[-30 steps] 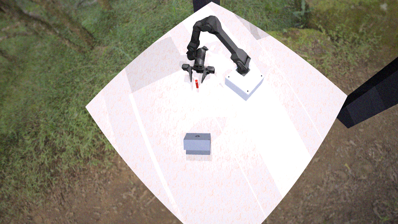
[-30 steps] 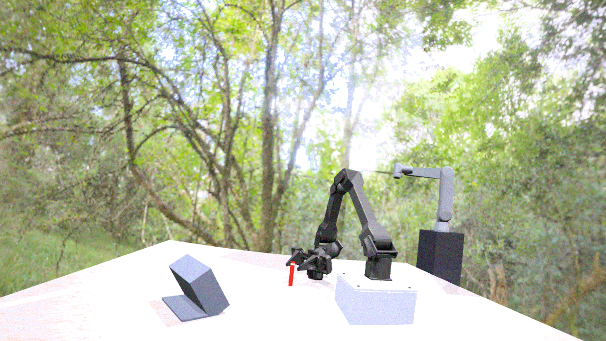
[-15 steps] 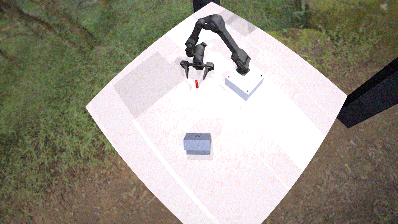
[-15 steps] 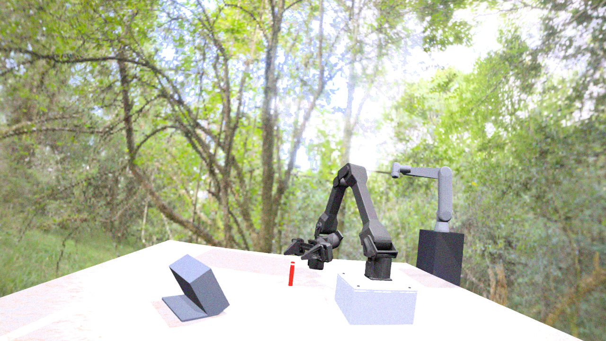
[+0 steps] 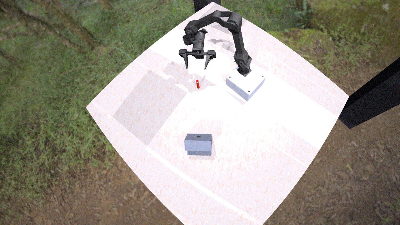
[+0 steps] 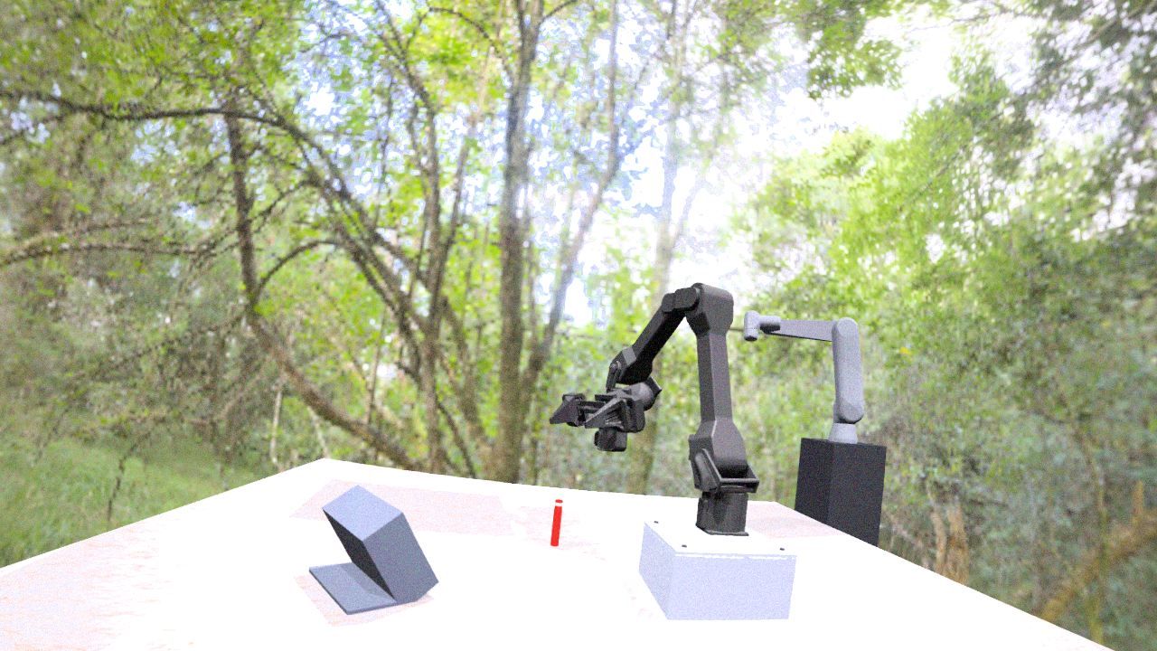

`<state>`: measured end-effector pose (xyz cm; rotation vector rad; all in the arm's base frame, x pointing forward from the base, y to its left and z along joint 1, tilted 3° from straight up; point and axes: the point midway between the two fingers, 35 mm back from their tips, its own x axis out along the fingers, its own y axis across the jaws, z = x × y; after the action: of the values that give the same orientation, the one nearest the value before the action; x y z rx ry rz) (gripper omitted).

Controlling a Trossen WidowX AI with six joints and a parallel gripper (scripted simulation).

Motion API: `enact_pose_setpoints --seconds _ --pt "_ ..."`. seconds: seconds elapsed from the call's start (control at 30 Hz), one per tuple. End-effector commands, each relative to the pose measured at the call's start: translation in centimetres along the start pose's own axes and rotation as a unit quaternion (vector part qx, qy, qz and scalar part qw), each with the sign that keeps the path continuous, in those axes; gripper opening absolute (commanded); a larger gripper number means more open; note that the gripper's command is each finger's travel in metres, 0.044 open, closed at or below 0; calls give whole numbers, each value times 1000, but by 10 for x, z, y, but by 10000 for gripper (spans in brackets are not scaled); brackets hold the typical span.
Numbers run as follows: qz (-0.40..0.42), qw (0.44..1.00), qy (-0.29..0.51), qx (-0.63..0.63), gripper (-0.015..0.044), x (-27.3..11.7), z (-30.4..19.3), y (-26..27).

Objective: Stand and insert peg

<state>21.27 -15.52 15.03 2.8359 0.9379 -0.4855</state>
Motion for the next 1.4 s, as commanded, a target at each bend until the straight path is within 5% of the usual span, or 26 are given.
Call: enact_pose_setpoints --seconds 0.0,0.67,1.37 --pt "-32 999 -32 5 440 8 4 -7" --pt "-141 933 -329 26 440 38 50 -28" --pt "14 811 -585 -17 440 48 56 7"
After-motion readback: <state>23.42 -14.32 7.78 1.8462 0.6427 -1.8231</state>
